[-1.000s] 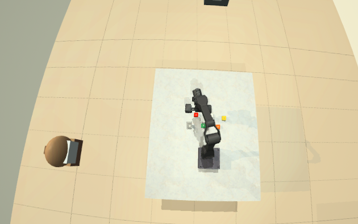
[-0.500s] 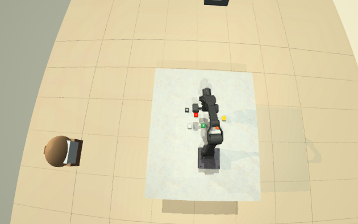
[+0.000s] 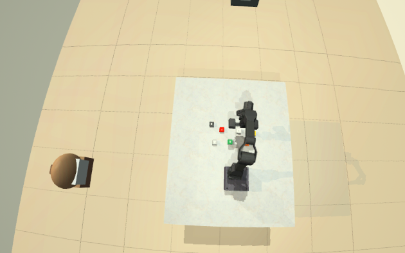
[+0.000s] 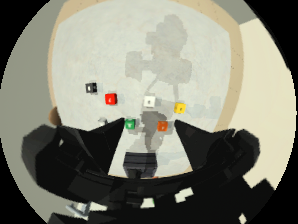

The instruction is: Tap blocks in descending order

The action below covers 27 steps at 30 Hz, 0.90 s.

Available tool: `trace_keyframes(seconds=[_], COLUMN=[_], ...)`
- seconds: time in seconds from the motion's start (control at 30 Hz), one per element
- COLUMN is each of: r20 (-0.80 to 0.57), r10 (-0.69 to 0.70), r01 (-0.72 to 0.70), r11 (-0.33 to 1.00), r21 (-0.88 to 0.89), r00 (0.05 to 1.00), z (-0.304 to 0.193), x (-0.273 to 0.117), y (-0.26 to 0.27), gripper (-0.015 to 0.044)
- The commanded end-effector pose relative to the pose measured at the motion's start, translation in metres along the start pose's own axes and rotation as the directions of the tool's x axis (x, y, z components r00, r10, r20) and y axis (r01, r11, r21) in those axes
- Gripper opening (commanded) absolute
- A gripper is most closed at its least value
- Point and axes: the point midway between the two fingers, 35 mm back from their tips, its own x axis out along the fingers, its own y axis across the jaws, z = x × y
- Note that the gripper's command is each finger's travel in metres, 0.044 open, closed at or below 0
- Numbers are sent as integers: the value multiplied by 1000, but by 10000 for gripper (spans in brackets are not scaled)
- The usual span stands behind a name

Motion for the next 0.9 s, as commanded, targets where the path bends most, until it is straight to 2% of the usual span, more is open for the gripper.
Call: trace_keyframes(seconds=[0.0, 0.27, 0.53, 0.87], r20=[2, 2, 0, 0], r10=[0, -1, -12, -12], r01=[0, 1, 12, 12], r11=[1000, 1000, 1000, 1000], r21=[-2, -2, -2, -2], r00=[1000, 1000, 1000, 1000], z=[0, 0, -10, -11], x=[0, 0, -1, -1], y=[-2, -4, -111, -114], gripper=[400, 400, 400, 400])
